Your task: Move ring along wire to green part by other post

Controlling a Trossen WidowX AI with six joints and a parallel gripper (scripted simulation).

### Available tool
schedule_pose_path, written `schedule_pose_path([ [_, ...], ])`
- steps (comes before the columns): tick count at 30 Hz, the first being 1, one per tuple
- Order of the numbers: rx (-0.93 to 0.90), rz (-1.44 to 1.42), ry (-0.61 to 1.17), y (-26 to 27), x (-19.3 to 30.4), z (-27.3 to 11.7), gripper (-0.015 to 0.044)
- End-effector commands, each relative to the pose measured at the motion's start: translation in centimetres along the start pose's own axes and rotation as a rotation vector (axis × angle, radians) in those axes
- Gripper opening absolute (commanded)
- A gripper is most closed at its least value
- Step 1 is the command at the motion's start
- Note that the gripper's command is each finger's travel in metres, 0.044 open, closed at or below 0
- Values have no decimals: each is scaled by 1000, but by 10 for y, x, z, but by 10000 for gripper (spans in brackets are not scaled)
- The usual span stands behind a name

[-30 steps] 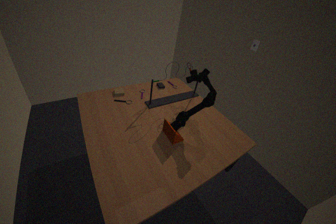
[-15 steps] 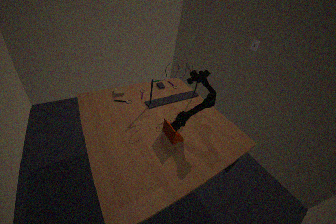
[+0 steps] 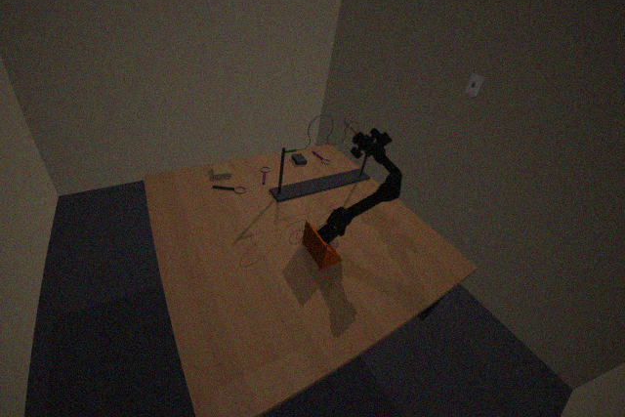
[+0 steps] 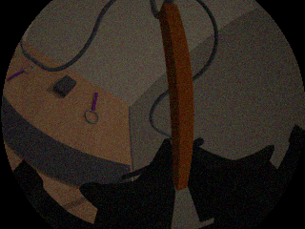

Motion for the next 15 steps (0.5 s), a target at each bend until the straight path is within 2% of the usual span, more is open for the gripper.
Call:
schedule_pose_path([
  [1, 47, -79, -27, -5, -1, -1, -150],
  [15, 178, -326, -87, -17, -5, 0, -150],
])
Point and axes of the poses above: the point midway between the two fingers, 35 mm back from their tips, its own z axis out along the fingers, its own y axis across the jaws, x = y × z, the point moved 4 cm from there along -z, back along the fingers, and after that the axes turned 12 degrees about z, right-handed, at the moved point
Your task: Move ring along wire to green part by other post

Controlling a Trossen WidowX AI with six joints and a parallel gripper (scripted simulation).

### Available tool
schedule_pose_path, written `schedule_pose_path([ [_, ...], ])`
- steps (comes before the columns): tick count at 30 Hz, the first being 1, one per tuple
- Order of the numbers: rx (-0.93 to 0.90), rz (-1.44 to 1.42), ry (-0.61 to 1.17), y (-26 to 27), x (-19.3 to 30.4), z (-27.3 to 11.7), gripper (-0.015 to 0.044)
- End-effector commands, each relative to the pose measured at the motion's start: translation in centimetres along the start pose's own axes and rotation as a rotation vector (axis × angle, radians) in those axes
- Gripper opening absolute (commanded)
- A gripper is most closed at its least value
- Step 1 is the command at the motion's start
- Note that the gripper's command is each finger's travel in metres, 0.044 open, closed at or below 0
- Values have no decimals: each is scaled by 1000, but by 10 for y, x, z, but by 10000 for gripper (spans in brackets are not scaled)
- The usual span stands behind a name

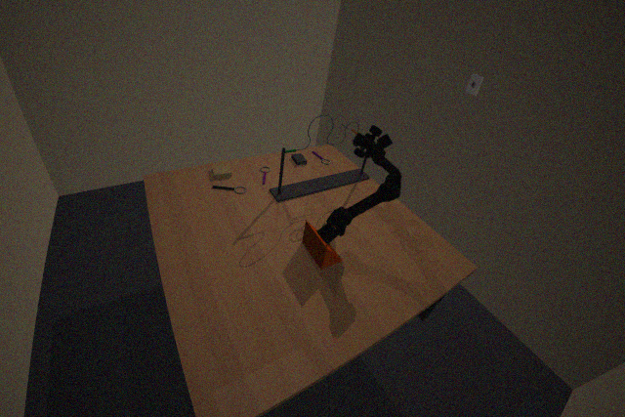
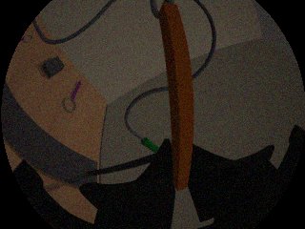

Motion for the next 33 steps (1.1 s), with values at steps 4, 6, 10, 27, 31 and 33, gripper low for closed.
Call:
schedule_pose_path([
  [4, 73, -133, -39, -6, -2, 0, -150],
  [6, 91, -168, -47, -8, -3, 1, -150],
  [10, 128, -238, -64, -11, -3, 1, -150],
  [27, 268, -504, -127, -22, -8, 1, -150],
  [31, 294, -554, -138, -23, -8, 1, -150],
  [33, 303, -570, -142, -23, -8, 1, -150],
])
Point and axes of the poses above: the point midway between the two fingers, 35 mm back from their tips, its own z axis out along the fingers, its own y axis across the jaws, x = y × z, the point moved 4 cm from there along -z, back along the fingers, and after that the axes turned 12 degrees about z, right-handed, at the moved point
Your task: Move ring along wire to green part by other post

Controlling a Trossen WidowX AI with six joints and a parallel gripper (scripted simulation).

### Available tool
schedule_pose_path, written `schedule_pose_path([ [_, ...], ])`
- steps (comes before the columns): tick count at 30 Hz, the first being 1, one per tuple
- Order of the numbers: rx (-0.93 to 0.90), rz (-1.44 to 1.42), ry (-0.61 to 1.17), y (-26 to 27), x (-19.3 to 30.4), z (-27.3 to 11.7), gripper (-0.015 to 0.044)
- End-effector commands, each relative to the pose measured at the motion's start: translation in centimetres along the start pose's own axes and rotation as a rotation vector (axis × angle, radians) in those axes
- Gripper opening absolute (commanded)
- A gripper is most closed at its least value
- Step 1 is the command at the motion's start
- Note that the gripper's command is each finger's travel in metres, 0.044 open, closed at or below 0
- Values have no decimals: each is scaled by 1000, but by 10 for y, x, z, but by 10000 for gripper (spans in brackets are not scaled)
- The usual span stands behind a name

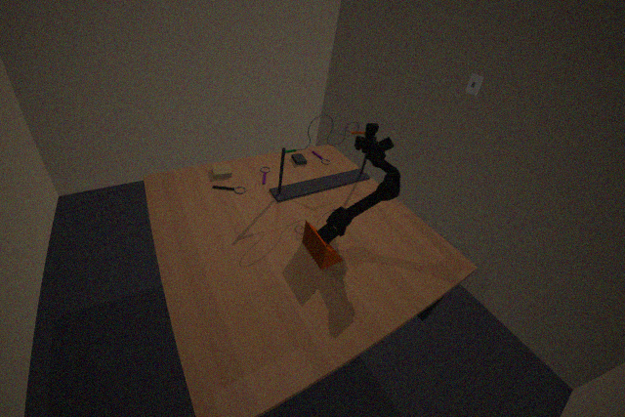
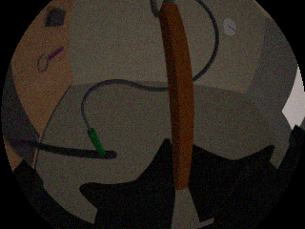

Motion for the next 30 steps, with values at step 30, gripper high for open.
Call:
schedule_pose_path([
  [30, -117, 239, 57, 54, 8, -9, -150],
])
Point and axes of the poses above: the point midway between the two fingers, 35 mm back from their tips, its own z axis out along the fingers, its own y axis across the jaws, x = y × z, the point moved 4 cm from there along -z, back along the fingers, and after that the axes turned 12 degrees about z, right-handed, at the moved point
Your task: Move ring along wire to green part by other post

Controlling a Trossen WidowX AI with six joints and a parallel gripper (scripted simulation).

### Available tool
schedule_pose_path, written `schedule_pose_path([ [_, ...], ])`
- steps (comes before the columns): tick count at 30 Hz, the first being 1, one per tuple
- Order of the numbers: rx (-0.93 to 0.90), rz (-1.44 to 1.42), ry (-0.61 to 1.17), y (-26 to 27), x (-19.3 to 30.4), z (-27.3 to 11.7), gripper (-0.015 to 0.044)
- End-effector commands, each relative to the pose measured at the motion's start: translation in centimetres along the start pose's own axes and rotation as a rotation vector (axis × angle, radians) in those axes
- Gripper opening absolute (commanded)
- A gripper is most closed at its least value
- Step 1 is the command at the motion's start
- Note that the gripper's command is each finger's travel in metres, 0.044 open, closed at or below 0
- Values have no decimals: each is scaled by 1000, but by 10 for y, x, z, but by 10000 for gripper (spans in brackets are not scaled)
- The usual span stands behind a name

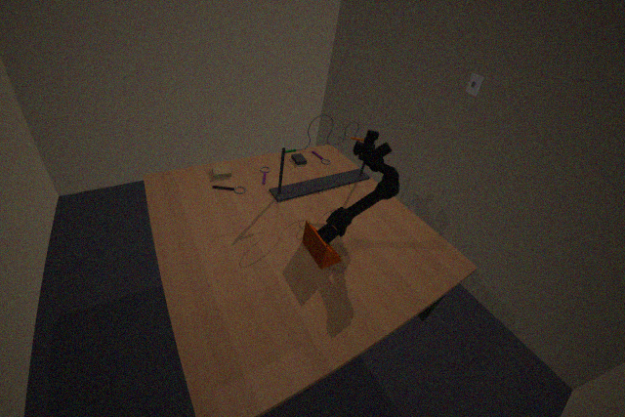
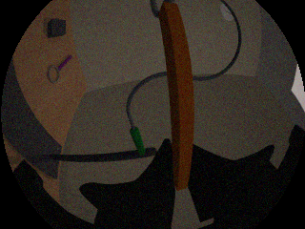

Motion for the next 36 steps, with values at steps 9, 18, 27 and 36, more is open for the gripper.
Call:
schedule_pose_path([
  [9, -134, 256, 64, 38, 1, -9, -150],
  [18, -235, 450, 112, 65, -5, -18, -150],
  [27, -338, 645, 160, 90, -17, -30, -150],
  [36, -439, 836, 207, 111, -33, -43, -150],
])
Point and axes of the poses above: the point midway between the two fingers, 35 mm back from their tips, its own z axis out along the fingers, its own y axis across the jaws, x = y × z, the point moved 4 cm from there along -z, back along the fingers, and after that the axes turned 12 degrees about z, right-handed, at the moved point
